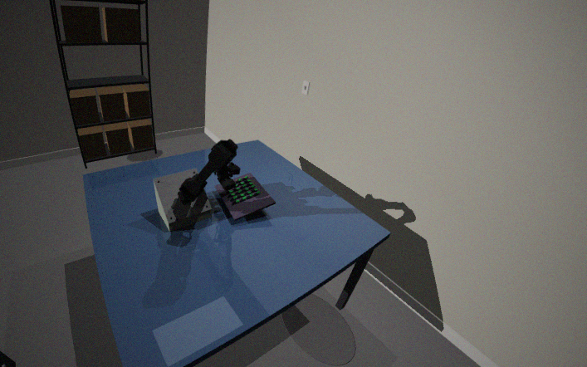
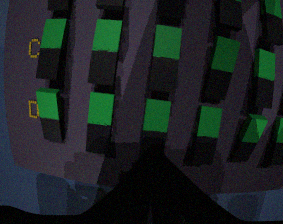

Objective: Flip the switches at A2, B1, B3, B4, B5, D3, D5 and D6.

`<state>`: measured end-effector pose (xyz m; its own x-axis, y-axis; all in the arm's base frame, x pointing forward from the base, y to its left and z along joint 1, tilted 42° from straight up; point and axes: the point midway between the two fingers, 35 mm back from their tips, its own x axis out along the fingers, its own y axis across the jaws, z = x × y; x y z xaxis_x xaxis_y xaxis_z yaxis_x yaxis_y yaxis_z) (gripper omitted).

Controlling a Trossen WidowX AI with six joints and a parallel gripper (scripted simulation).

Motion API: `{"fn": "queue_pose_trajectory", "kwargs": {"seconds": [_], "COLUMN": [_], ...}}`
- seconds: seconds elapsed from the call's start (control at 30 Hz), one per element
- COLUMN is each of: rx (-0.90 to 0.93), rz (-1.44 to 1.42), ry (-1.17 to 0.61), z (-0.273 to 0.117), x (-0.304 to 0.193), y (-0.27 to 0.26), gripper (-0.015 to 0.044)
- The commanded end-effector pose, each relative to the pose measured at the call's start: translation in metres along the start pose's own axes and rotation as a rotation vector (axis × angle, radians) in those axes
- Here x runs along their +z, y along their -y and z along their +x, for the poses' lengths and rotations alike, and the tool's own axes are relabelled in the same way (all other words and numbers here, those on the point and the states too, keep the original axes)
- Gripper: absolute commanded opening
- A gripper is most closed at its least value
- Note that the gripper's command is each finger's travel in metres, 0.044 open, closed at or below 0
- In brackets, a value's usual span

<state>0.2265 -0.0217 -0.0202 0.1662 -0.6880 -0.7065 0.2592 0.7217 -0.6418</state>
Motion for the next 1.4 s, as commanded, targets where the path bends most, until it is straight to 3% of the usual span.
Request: {"fn": "queue_pose_trajectory", "kwargs": {"seconds": [0.0, 1.37], "rx": [-0.004, -0.004], "rz": [-0.003, -0.003], "ry": [0.001, 0.001], "z": [0.007, 0.0119], "x": [-0.0005, -0.0006], "y": [0.0006, 0.0008], "gripper": [0.0, 0.0]}}
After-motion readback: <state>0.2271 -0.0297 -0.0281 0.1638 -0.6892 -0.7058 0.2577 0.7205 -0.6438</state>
